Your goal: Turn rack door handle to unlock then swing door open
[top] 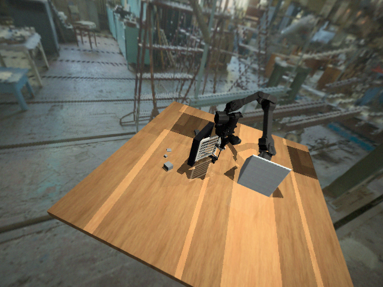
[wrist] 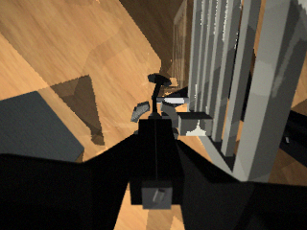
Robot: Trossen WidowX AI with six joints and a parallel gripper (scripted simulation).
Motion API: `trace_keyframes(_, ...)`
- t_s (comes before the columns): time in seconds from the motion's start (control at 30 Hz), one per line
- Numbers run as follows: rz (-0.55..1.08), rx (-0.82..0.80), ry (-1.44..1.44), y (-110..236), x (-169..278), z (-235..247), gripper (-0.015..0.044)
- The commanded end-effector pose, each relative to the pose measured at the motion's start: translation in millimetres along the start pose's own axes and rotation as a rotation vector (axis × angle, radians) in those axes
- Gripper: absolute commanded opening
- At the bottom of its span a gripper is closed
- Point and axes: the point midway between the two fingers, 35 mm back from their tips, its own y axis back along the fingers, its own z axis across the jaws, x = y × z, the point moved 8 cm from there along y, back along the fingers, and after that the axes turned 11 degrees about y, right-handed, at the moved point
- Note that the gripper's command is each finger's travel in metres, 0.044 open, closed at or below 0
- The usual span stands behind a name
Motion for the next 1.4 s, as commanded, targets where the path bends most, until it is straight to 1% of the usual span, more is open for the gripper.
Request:
trace_keyframes(0.0,-0.005,0.0,-0.073,-0.5,-3.3,6.5,0.0022)
trace_keyframes(0.7,-0.006,-0.002,-0.367,-0.4,-26.6,46.9,0.0022)
trace_keyframes(1.37,-0.008,-0.005,-0.663,0.2,-61.1,79.4,0.0022)
